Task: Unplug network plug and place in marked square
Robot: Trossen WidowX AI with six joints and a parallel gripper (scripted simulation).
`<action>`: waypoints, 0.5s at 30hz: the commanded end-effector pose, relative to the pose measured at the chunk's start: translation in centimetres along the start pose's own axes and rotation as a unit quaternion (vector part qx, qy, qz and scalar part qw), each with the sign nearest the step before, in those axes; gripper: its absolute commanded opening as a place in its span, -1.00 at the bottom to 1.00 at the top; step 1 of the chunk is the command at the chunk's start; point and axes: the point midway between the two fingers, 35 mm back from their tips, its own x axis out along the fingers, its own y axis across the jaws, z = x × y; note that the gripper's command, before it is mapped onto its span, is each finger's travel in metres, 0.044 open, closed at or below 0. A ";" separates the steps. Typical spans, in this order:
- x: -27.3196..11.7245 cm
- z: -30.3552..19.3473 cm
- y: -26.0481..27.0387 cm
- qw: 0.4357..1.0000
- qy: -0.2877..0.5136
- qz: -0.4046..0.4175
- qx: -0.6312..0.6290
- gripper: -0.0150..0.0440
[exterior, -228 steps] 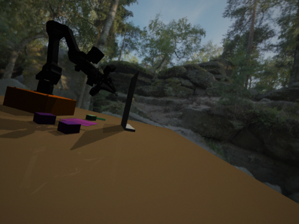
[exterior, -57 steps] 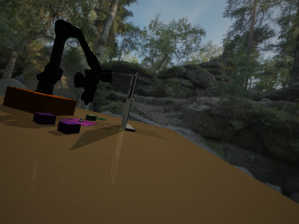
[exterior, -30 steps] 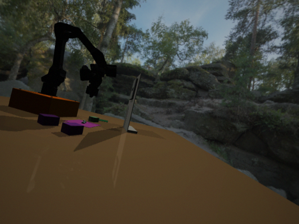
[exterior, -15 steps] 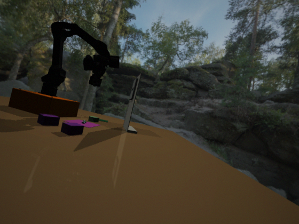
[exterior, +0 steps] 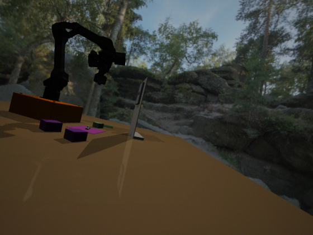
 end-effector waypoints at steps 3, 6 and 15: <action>-0.1 0.0 0.1 1.000 -0.001 0.002 0.003 0.93; -0.1 0.0 0.1 1.000 -0.001 0.002 0.003 1.00; -0.1 0.0 0.1 1.000 -0.001 0.002 0.003 1.00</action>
